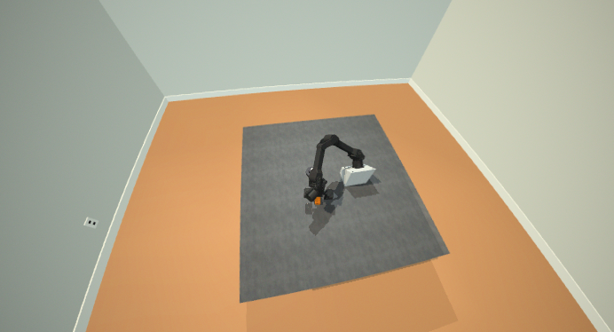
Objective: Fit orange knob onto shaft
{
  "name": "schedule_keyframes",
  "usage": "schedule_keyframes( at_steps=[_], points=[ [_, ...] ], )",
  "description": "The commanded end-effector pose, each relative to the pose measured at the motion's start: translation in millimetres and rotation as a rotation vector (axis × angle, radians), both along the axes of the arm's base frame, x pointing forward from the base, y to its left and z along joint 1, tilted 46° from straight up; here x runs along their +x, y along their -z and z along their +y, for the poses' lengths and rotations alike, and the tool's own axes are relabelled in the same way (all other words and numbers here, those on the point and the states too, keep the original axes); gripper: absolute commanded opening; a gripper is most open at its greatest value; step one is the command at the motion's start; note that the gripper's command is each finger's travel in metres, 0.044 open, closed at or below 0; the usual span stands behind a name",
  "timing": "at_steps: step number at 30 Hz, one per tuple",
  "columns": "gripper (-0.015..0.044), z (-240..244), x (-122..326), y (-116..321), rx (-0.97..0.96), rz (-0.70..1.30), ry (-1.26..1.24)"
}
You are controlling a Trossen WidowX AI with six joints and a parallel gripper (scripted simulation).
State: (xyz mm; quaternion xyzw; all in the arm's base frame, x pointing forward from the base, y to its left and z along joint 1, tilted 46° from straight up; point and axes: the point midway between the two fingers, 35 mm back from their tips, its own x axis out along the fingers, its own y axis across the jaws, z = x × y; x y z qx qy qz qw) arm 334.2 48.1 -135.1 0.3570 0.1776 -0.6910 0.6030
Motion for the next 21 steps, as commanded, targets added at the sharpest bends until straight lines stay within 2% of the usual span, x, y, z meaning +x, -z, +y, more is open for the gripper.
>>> schedule_keyframes(
  at_steps=[1,16,21],
  points=[
    [0.0440,-8,-3,9,-0.010,0.015,-0.004],
    [0.0440,-23,-5,22,-0.012,0.015,-0.004],
    [0.0309,-23,-5,22,-0.012,0.015,-0.004]
  ],
)
